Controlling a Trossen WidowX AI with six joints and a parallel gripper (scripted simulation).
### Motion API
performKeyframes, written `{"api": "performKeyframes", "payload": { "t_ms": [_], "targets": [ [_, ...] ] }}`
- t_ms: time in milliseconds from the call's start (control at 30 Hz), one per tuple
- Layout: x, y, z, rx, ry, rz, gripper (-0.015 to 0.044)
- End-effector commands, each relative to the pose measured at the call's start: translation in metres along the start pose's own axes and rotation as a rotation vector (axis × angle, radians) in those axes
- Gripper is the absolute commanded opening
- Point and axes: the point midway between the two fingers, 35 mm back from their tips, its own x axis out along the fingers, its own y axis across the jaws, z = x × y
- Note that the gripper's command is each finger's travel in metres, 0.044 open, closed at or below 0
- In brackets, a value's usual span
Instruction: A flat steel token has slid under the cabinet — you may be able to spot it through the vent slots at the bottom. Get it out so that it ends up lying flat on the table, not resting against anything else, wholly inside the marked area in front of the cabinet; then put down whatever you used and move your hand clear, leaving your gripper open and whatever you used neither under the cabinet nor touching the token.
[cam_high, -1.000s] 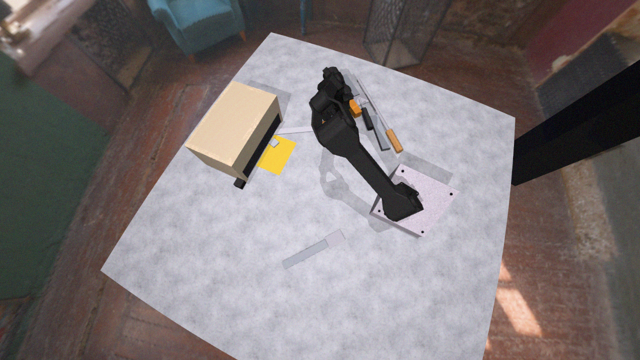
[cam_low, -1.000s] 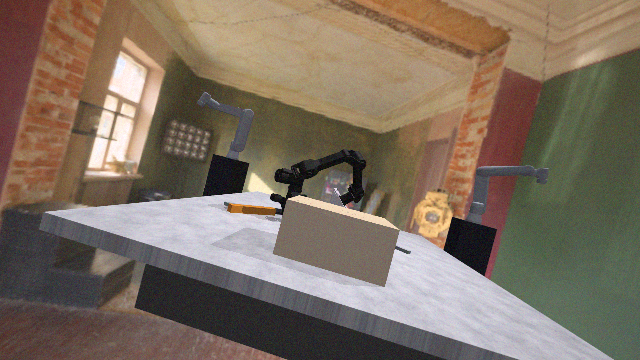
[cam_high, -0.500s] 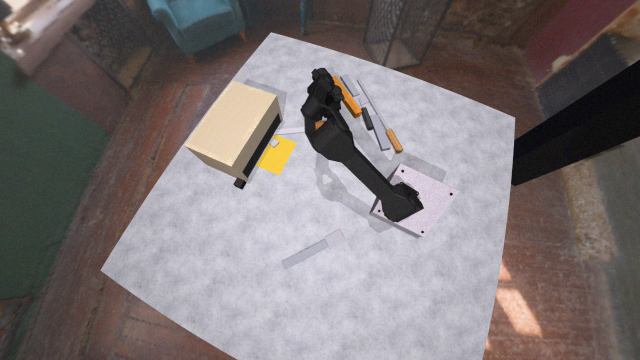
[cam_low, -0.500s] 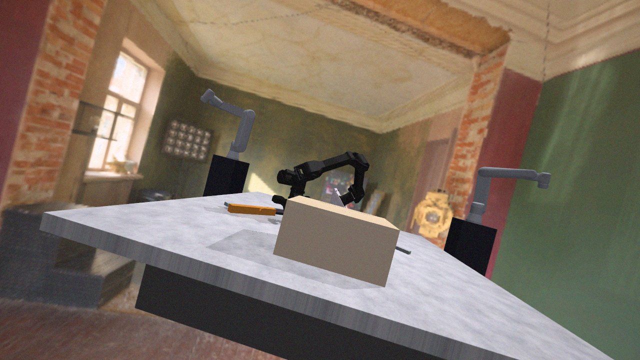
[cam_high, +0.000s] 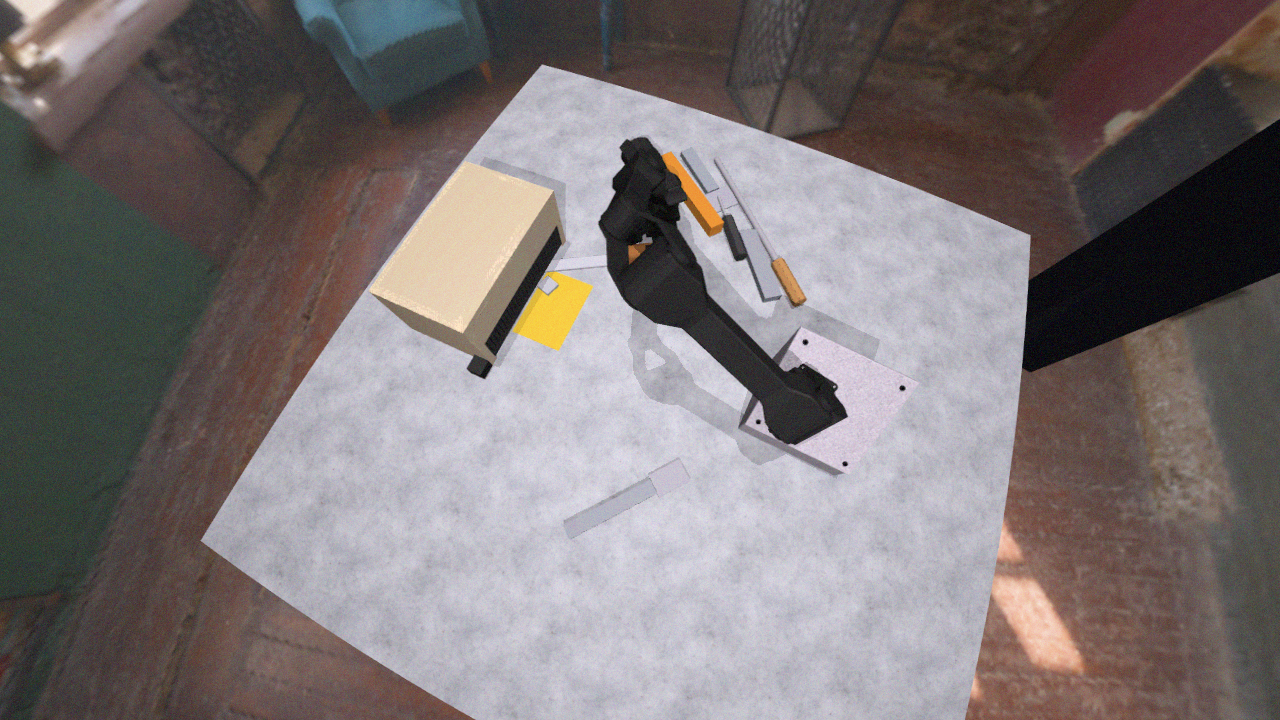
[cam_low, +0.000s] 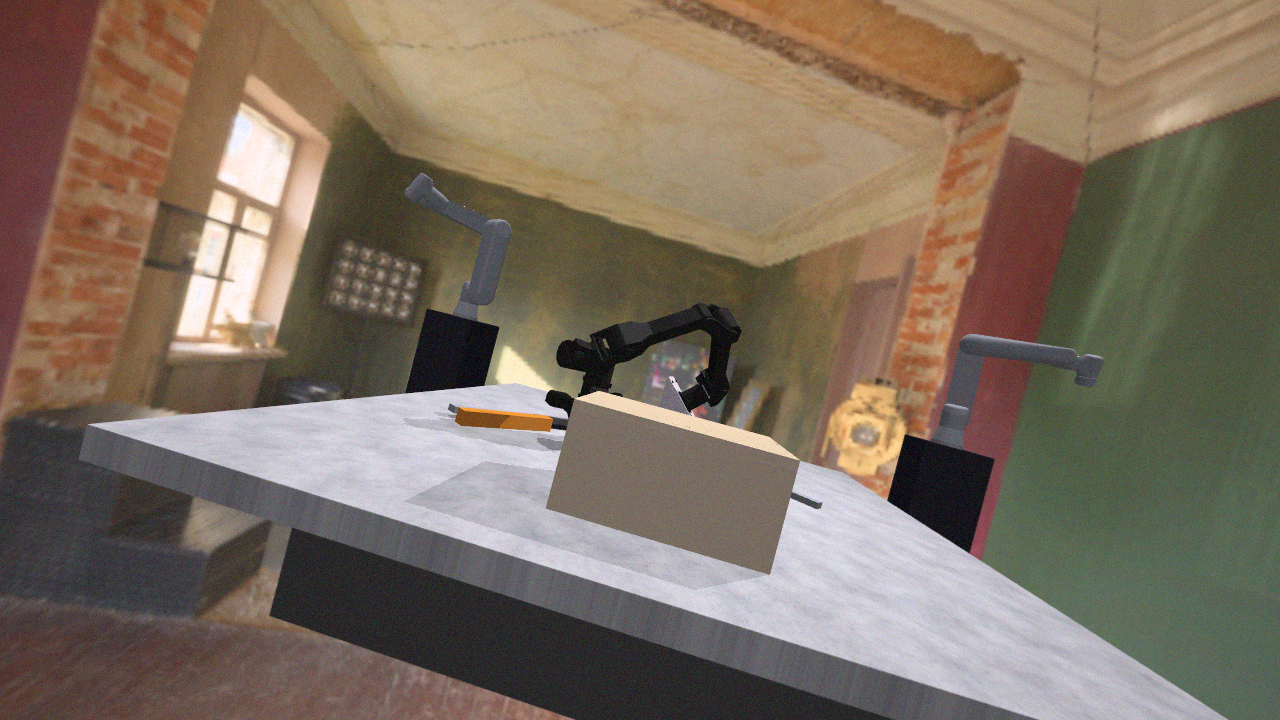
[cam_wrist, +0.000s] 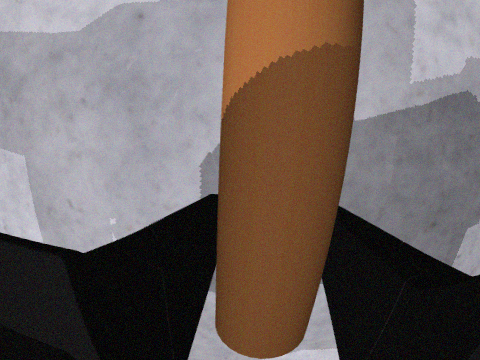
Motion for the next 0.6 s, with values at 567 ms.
{"api": "performKeyframes", "payload": {
  "t_ms": [567],
  "targets": [
    [0.001, 0.021, 0.002, 0.000, -0.005, 0.009, 0.0000]
  ]
}}
